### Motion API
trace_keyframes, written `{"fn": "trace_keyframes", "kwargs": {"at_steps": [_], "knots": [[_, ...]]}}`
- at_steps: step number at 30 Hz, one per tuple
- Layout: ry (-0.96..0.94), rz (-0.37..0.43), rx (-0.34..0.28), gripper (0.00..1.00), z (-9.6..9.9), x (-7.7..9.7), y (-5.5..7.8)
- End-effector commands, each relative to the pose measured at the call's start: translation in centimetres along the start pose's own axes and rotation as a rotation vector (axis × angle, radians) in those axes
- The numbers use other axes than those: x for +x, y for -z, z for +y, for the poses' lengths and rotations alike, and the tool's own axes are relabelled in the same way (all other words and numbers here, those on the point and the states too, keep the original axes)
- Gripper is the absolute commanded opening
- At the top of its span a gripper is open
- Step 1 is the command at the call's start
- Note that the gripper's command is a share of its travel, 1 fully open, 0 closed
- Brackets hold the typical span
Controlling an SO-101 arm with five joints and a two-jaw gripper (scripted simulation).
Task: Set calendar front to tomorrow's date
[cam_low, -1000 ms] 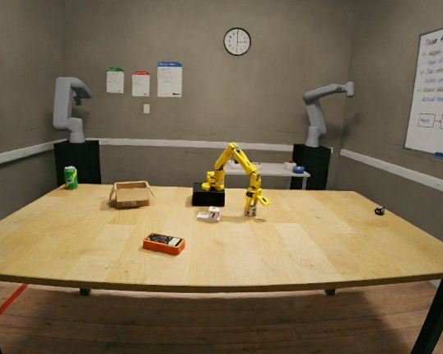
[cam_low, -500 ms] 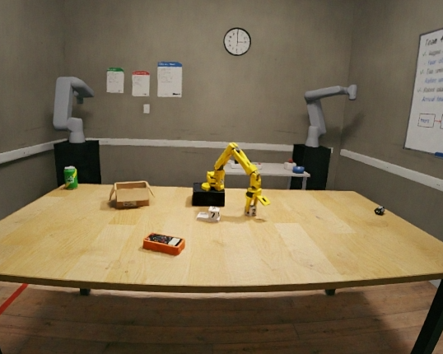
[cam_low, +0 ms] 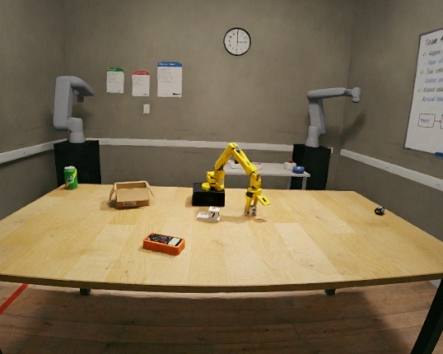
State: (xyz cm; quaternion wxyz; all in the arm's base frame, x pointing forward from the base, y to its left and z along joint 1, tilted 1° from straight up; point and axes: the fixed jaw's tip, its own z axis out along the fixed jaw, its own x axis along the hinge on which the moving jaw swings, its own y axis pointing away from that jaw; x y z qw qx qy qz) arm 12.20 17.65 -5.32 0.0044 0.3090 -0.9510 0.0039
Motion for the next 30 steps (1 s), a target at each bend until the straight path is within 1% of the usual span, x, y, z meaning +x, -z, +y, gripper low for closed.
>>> {"fn": "trace_keyframes", "kwargs": {"at_steps": [1, 10, 14, 18, 23, 25, 30], "knots": [[0.003, 0.012, 0.002, 0.01, -0.3, 0.3, -0.2], [0.003, 0.012, 0.002, 0.00, -0.3, 0.3, -0.2], [0.003, 0.012, 0.002, 0.00, -0.2, 0.3, 0.0], [0.003, 0.012, 0.002, 0.00, -0.1, 0.2, 0.8], [0.003, 0.012, 0.002, 0.00, 0.0, 0.2, 2.3], [0.003, 0.012, 0.002, 0.00, 0.0, 0.2, 2.3], [0.003, 0.012, 0.003, 0.00, 0.2, 0.2, 3.7]]}}
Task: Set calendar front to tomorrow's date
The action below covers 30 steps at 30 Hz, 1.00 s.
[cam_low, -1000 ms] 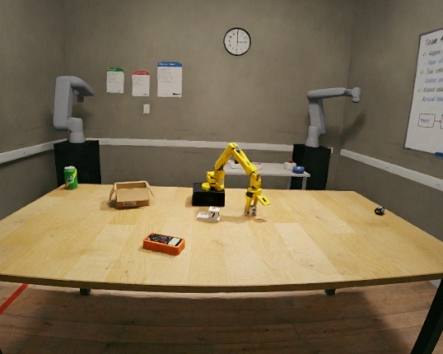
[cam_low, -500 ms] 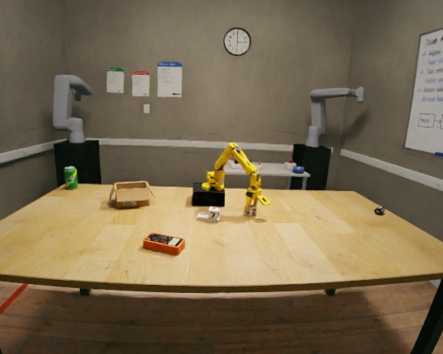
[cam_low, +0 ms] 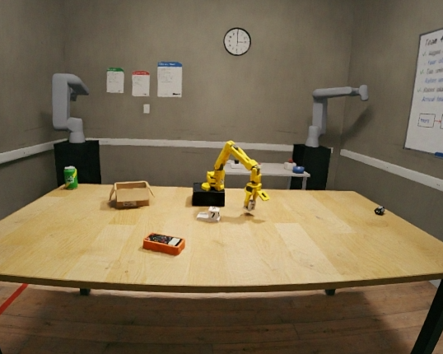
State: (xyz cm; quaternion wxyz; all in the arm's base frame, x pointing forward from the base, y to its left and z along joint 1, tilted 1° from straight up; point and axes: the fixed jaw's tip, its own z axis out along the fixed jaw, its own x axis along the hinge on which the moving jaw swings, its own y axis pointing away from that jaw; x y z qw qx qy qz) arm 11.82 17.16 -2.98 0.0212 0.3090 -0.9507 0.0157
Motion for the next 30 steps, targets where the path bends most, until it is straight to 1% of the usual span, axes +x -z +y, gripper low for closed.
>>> {"fn": "trace_keyframes", "kwargs": {"at_steps": [1, 6, 19, 27, 30], "knots": [[0.003, -0.027, -0.009, 0.00, 0.3, -0.3, 1.7], [0.003, -0.027, -0.009, 0.00, 0.4, -0.2, 2.4], [0.003, -0.027, -0.009, 0.00, 0.4, -0.2, 2.7], [0.003, -0.027, -0.009, 0.00, 0.4, -0.2, 3.8], [0.003, -0.027, -0.009, 0.00, 0.4, -0.2, 4.0]]}}
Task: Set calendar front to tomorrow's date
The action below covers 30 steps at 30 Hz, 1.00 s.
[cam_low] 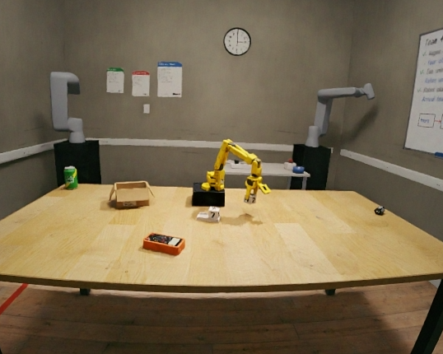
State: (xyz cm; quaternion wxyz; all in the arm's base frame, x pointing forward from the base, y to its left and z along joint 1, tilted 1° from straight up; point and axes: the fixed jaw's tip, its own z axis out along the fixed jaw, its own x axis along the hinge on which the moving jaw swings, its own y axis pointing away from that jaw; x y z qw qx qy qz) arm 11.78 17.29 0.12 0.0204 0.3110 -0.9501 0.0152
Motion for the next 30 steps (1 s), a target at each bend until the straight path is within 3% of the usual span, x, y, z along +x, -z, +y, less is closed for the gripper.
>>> {"fn": "trace_keyframes", "kwargs": {"at_steps": [1, 10, 30], "knots": [[-0.002, -0.025, -0.009, 0.00, 0.3, -0.3, 1.1], [-0.002, -0.025, -0.009, 0.00, 0.3, -0.2, 2.0], [-0.002, -0.025, -0.009, 0.00, 0.3, -0.2, 2.1]]}}
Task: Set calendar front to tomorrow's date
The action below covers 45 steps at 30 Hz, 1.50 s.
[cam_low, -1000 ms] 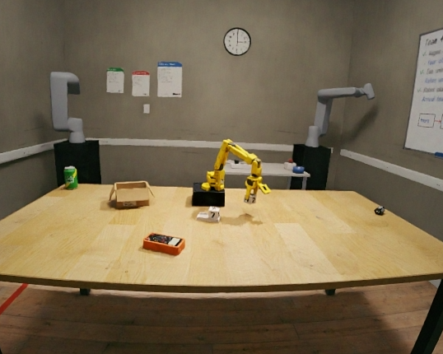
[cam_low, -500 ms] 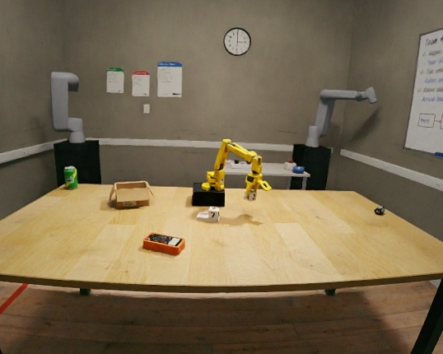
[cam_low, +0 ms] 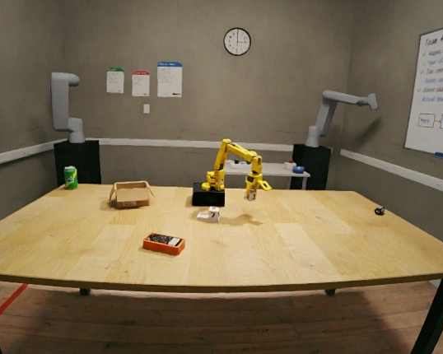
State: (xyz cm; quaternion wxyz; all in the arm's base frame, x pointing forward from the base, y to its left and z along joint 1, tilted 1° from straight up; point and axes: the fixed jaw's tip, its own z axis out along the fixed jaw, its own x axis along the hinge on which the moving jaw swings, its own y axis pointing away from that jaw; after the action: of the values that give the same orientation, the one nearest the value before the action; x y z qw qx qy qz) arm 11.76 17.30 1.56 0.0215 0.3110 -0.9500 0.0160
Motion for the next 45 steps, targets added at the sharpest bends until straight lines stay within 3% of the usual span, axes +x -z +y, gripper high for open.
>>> {"fn": "trace_keyframes", "kwargs": {"at_steps": [1, 24, 45], "knots": [[-0.002, -0.028, -0.010, 0.00, 0.31, -0.26, 0.65], [0.055, -0.028, -0.009, 0.00, 0.27, -0.23, 0.65], [0.359, -0.030, -0.005, 0.00, 0.00, -0.03, 0.64]]}}
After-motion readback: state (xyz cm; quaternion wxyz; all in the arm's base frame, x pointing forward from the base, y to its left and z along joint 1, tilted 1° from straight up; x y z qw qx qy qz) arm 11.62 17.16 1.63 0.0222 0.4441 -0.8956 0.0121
